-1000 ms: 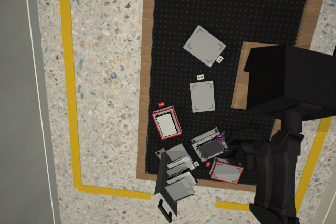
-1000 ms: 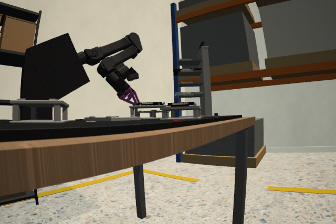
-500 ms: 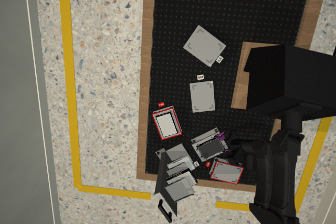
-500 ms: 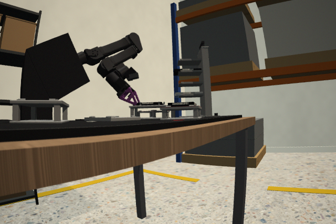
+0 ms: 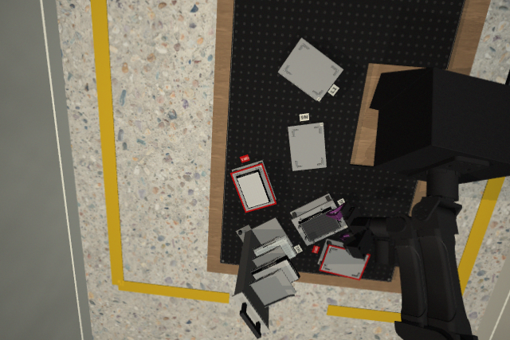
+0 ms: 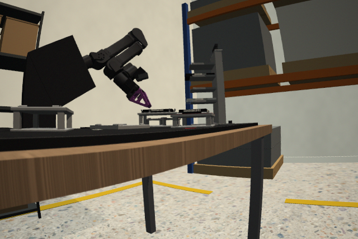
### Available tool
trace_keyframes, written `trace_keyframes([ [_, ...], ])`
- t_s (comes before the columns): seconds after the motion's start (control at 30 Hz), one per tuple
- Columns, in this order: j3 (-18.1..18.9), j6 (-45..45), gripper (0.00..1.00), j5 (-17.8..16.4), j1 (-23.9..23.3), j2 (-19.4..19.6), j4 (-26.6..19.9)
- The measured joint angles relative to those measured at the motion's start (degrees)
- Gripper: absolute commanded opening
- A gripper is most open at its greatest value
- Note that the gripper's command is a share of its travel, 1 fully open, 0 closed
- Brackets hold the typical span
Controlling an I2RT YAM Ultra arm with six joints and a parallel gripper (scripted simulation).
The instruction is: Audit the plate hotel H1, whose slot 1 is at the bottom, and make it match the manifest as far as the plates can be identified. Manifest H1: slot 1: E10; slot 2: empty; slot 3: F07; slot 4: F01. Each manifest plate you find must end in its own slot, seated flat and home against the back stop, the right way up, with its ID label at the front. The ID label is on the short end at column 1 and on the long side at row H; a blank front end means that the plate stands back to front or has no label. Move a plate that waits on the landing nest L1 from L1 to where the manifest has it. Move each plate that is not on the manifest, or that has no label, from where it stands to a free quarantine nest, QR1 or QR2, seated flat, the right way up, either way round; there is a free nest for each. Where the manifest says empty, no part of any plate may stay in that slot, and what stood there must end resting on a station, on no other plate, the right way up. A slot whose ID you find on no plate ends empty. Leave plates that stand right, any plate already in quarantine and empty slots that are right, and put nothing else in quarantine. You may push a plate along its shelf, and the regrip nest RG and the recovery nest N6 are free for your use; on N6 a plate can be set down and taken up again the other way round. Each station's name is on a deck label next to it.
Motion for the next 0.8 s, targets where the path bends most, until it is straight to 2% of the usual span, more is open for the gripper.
trace_keyframes([
  [0.23, -0.76, 0.02, 1.00, -0.83, -0.79, -6.14, -5.38],
  [0.67, -0.92, 0.15, 1.00, -2.89, -3.04, -25.33, -20.98],
  [0.8, -0.96, 0.17, 1.00, -3.34, -3.39, -28.20, -24.44],
])
